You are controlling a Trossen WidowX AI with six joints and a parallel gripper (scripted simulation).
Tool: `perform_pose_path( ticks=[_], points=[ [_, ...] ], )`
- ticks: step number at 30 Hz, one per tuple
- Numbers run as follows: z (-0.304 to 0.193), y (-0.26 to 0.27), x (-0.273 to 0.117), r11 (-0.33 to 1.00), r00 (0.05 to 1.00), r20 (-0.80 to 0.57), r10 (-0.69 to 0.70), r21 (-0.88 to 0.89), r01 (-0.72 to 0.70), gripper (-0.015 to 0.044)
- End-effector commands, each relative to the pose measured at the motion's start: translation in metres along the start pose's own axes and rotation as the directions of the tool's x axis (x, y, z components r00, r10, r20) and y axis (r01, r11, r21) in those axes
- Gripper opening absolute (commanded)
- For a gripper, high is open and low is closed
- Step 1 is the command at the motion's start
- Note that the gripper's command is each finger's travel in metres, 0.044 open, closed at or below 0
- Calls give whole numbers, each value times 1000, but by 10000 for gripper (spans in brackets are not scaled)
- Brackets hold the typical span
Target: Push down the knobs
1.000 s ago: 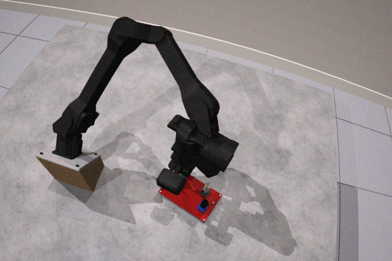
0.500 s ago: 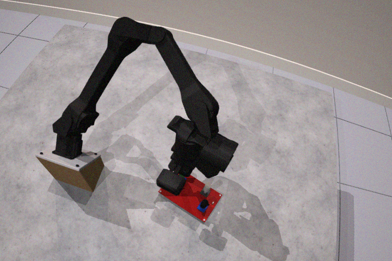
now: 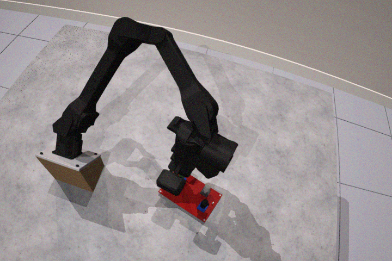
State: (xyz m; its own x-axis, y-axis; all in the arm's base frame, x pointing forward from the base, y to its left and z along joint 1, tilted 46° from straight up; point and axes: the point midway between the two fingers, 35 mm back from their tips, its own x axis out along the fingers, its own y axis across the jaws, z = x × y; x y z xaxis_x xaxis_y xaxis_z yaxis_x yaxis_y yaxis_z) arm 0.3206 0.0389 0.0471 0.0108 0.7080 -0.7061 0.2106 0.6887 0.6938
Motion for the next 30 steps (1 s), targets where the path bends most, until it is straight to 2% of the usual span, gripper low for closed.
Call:
perform_pose_path(
  ticks=[1,30],
  points=[
    [0,1,0,1000,1000,0,5,5,-5,0],
    [0,1,6,1000,1000,0,5,5,-5,0]
  ],
)
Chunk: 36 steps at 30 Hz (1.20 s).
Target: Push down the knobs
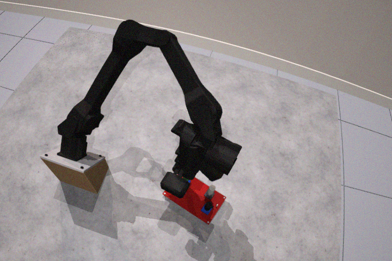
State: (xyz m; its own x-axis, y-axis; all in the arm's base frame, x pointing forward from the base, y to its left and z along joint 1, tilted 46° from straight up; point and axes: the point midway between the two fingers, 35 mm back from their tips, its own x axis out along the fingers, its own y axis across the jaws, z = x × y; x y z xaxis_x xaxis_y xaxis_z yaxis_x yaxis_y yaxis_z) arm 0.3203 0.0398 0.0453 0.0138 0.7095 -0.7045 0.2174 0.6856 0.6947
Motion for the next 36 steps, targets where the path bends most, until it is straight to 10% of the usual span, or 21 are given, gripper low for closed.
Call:
perform_pose_path(
  ticks=[1,36],
  points=[
    [0,1,5,1000,1000,-3,2,-2,-2,0],
    [0,1,14,1000,1000,-3,3,-2,-3,0]
  ],
)
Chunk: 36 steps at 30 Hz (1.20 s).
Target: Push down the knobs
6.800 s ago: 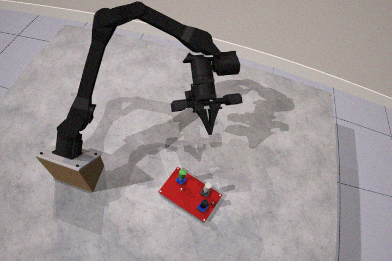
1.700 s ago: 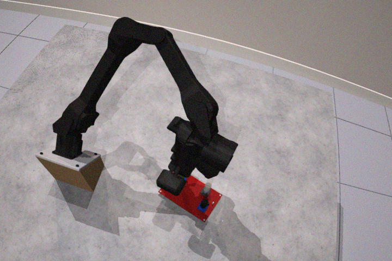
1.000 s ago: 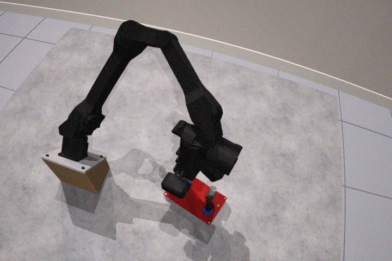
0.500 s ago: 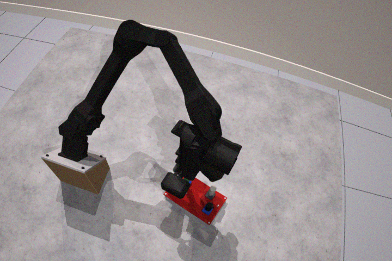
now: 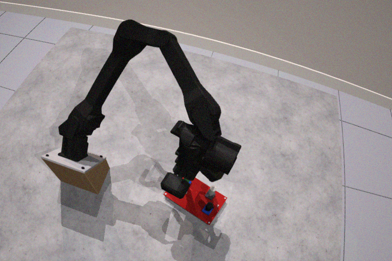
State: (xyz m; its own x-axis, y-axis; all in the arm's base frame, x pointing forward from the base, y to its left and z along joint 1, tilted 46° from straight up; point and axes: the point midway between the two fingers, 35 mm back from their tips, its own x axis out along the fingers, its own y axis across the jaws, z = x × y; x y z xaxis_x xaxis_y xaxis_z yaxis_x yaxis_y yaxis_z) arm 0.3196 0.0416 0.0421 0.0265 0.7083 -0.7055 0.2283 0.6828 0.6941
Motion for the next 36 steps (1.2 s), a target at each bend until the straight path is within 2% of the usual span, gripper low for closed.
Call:
perform_pose_path(
  ticks=[1,36],
  points=[
    [0,2,11,1000,1000,-16,1,-13,-2,0],
    [0,3,18,1000,1000,-16,2,-13,-2,0]
  ],
)
